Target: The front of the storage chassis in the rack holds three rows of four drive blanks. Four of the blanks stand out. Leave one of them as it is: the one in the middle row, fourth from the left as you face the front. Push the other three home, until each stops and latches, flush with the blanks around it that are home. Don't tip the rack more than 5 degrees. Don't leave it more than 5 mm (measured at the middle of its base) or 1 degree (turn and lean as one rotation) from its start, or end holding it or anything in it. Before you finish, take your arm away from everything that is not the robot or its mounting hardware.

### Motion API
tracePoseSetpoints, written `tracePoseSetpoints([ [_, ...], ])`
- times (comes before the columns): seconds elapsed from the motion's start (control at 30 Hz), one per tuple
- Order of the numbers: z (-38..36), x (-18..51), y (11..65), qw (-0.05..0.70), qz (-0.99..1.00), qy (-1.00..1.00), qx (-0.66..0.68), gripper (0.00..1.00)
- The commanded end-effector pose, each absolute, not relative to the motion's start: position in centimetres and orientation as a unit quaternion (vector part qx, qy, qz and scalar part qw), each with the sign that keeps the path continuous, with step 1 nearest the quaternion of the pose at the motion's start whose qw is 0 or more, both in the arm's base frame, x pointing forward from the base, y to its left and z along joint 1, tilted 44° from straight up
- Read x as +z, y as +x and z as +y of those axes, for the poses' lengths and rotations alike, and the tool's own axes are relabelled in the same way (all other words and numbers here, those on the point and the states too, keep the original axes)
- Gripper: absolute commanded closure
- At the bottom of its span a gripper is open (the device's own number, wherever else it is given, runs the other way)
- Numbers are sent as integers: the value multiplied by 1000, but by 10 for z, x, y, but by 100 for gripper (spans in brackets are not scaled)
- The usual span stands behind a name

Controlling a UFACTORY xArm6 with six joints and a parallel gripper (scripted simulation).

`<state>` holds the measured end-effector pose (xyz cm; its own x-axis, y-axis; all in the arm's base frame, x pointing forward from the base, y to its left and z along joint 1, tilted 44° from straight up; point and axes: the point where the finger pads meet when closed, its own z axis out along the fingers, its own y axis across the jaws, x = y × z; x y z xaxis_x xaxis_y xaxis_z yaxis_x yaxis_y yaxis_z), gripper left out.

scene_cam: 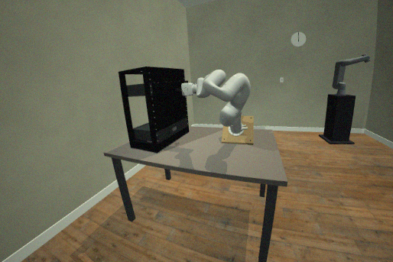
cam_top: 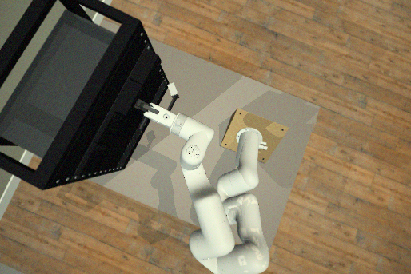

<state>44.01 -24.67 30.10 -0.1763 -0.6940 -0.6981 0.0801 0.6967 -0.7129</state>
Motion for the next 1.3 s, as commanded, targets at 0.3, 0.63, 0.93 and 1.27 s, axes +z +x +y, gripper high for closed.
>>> tracePoseSetpoints([
  [0.3, -248, 302, 443, 603, 696, -220, -322, 100],
  [0.63, -248, 302, 443, 603, 696, -220, -322, 100],
  [0.93, -244, 304, 424, 603, 696, -220, -322, 100],
  [1.27, -235, 307, 378, 603, 696, -220, -322, 100],
])
